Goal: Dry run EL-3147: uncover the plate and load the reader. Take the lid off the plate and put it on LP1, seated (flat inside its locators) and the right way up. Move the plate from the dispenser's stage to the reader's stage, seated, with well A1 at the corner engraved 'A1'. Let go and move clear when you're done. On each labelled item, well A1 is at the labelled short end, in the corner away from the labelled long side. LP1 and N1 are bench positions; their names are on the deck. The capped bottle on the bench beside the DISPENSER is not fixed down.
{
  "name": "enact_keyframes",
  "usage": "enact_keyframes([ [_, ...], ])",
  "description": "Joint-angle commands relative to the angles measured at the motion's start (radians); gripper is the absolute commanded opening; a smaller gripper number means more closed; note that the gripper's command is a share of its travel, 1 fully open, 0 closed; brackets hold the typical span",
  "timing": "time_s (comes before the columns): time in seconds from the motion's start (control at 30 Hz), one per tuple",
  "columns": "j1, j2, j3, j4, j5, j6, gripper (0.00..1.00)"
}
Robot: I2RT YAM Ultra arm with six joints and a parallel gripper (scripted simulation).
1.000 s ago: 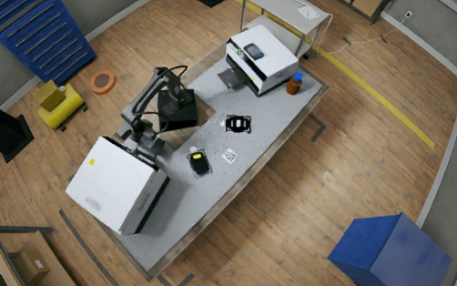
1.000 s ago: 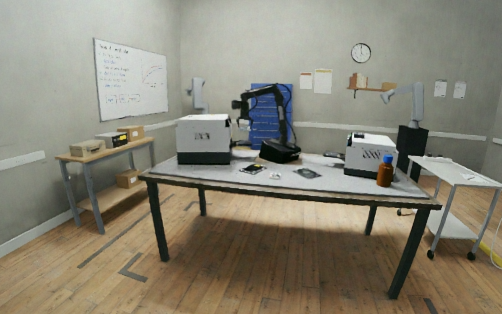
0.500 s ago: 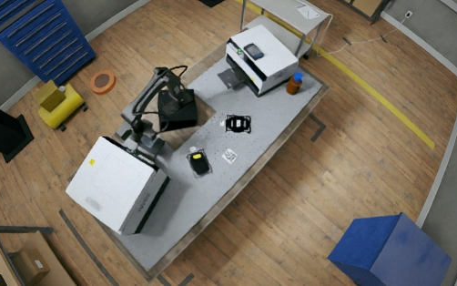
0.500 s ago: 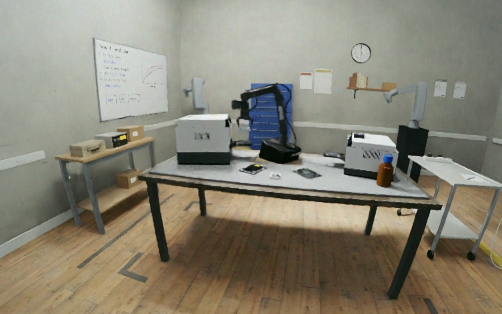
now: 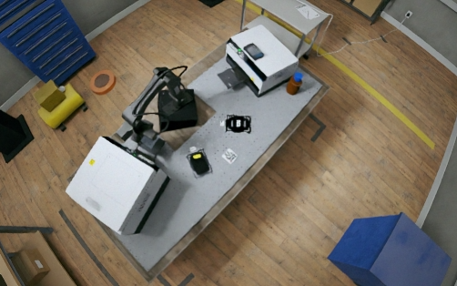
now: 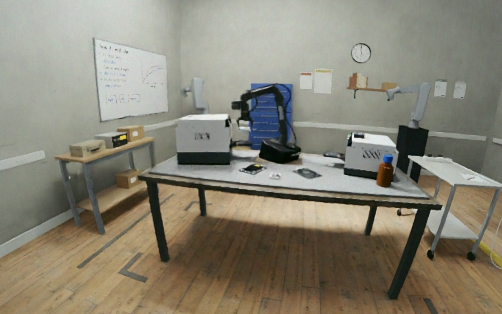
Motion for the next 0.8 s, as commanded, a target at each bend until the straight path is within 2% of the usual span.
enact_keyframes([
  [0.0, 0.003, -0.004, -0.013, 0.015, -0.011, 0.003, 0.86],
  [0.03, 0.000, -0.003, 0.024, 0.021, -0.012, 0.005, 0.86],
  [0.1, 0.006, 0.006, -0.027, 0.031, -0.012, 0.010, 0.86],
  [0.37, 0.010, -0.002, -0.060, 0.074, -0.013, 0.015, 0.86],
  [0.5, 0.019, 0.019, -0.079, 0.095, -0.014, 0.018, 0.86],
  [0.57, 0.019, 0.019, -0.079, 0.095, -0.014, 0.018, 0.86],
  [0.6, 0.008, 0.010, -0.042, 0.100, -0.014, 0.016, 0.86],
  [0.67, 0.013, 0.011, -0.092, 0.110, -0.014, 0.020, 0.86],
  [0.77, 0.023, 0.022, -0.107, 0.126, -0.015, 0.023, 0.86],
])
